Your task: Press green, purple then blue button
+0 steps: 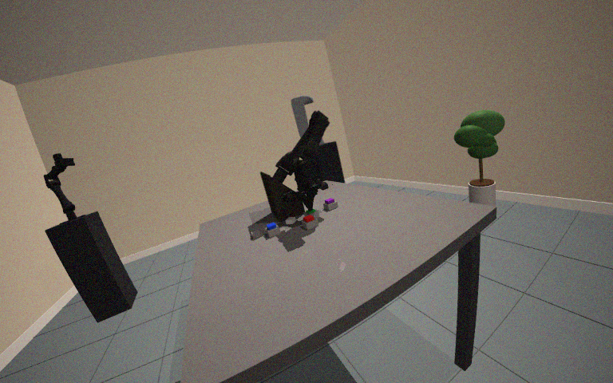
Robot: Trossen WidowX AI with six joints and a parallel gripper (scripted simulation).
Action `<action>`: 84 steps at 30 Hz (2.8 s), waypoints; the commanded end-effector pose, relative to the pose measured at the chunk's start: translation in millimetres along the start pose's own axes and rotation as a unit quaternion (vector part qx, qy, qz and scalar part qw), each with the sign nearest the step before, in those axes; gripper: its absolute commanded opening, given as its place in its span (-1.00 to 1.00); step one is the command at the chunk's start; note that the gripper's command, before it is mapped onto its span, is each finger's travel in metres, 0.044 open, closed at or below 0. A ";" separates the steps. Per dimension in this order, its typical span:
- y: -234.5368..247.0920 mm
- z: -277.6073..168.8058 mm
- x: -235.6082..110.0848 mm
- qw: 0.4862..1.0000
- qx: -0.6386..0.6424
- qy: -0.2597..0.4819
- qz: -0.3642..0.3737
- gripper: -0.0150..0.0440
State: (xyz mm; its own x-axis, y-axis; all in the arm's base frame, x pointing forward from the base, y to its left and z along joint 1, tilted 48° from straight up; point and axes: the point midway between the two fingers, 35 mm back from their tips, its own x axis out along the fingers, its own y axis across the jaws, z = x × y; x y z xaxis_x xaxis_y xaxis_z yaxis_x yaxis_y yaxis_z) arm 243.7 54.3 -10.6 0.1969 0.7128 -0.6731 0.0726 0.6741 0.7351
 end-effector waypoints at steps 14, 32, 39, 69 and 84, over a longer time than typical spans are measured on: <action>-0.5 -1.3 -31.7 1.000 0.004 0.002 0.002 -0.42; 6.9 -0.4 -93.6 1.000 0.005 0.002 -0.001 -0.42; 93.2 -16.3 -93.7 1.000 0.005 0.002 -0.002 -0.42; 111.2 -24.1 -18.5 1.000 0.004 0.002 0.003 -0.42; 111.9 -25.1 1.8 1.000 0.005 0.002 0.005 -0.42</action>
State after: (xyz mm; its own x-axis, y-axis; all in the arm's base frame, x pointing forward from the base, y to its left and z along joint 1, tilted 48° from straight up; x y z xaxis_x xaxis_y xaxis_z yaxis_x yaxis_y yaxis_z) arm 229.5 134.2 74.6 0.2025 0.7229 -0.6606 0.0641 0.6633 0.7456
